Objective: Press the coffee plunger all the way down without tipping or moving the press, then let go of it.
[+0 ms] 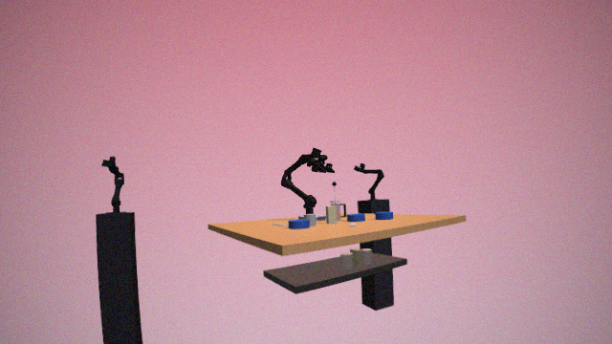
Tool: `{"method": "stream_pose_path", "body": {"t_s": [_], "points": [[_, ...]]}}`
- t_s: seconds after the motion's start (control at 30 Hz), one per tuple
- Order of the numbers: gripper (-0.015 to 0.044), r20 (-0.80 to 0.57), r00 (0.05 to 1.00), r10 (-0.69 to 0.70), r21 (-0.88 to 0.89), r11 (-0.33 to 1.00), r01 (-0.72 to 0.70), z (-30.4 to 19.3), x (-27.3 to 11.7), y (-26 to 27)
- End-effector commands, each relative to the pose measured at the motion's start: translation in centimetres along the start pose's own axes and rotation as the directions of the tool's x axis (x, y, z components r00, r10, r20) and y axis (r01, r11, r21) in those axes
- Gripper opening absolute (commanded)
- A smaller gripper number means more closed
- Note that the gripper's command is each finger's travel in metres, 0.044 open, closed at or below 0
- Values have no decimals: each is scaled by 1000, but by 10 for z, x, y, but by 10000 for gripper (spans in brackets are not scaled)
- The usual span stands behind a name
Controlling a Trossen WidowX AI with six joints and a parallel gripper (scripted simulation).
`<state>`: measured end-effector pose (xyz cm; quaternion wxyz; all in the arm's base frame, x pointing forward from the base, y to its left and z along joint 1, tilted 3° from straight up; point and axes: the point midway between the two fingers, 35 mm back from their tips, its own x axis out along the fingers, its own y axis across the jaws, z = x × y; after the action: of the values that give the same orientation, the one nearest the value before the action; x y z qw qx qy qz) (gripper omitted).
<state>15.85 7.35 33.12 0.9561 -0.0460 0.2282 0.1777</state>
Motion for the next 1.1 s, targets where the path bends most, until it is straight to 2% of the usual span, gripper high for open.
{"method": "stream_pose_path", "body": {"t_s": [0.0, 0.23, 1.07], "points": [[440, -6, 999, 37, -36, 999, -37, -12, -1, 5], [440, -6, 999, 36, -36, 999, -36, -55, 24, 4], [440, -4, 999, 35, -36, 999, -35, -55, 59, 5]]}}
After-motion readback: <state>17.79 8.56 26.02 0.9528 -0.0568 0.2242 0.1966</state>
